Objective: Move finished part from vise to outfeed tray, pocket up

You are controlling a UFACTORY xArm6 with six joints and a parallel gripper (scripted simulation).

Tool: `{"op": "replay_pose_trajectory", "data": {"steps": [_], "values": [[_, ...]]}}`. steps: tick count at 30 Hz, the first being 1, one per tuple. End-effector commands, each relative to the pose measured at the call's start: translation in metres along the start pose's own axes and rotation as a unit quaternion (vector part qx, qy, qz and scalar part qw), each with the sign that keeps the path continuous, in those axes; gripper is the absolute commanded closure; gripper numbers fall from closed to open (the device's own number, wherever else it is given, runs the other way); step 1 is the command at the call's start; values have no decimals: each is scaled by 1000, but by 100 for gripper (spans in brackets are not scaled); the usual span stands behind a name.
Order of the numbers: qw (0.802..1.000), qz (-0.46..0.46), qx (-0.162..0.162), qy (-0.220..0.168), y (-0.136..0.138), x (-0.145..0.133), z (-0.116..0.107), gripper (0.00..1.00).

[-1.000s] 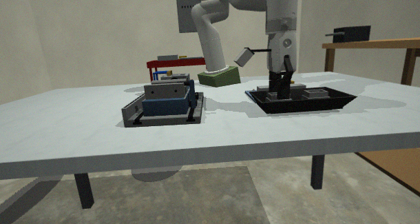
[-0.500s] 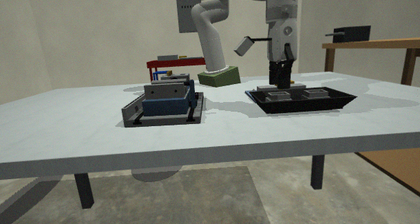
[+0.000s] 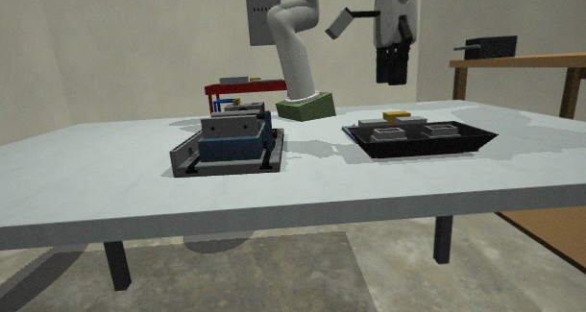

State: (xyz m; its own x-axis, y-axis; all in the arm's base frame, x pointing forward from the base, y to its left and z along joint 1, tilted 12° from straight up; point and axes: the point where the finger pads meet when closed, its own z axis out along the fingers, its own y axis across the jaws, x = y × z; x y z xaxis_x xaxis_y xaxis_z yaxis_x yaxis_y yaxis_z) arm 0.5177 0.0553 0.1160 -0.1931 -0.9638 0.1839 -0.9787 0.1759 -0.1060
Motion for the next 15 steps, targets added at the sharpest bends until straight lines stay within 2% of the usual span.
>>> {"op": "replay_pose_trajectory", "data": {"steps": [1, 7, 15], "values": [[1000, 0, 2, 0, -1, 0, -30, 31], [1000, 0, 2, 0, -1, 0, -44, 31], [1000, 0, 2, 0, -1, 0, -47, 31]]}}
